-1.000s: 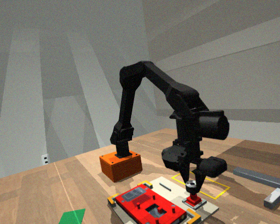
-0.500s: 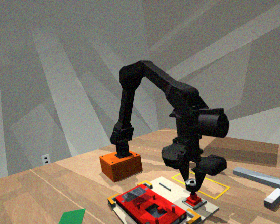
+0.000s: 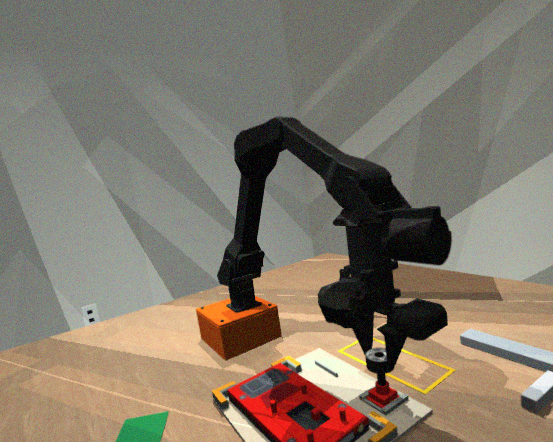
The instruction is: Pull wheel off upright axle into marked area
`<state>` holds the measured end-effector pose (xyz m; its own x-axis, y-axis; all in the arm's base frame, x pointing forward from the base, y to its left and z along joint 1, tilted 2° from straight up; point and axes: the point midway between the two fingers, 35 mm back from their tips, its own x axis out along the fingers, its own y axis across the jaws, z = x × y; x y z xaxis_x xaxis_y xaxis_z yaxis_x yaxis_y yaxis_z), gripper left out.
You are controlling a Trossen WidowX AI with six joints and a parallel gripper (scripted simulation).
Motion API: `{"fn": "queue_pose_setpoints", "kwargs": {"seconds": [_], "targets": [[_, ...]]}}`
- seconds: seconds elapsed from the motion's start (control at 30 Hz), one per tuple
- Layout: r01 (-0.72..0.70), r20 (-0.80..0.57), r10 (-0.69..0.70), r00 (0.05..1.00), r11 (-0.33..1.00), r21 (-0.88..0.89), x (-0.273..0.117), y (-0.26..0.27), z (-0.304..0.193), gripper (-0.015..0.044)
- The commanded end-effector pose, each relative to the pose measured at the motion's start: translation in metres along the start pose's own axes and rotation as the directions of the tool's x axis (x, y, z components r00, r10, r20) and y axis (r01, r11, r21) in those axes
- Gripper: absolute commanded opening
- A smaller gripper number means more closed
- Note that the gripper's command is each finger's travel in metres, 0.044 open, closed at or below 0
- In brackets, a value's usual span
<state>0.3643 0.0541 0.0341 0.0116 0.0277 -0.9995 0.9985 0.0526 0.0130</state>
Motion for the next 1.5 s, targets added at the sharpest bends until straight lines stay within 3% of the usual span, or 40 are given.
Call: {"fn": "queue_pose_setpoints", "kwargs": {"seconds": [0.0, 1.0, 1.47], "targets": [[-0.006, -0.002, 0.006, 1.000, 1.000, 0.000, -0.004, 0.001, 0.000, 0.0000], [0.004, 0.000, -0.004, 1.000, 1.000, 0.003, -0.034, -0.003, 0.000, 0.0000], [0.001, -0.004, -0.001, 1.000, 1.000, 0.002, -0.038, -0.024, -0.044, 0.0000]]}}
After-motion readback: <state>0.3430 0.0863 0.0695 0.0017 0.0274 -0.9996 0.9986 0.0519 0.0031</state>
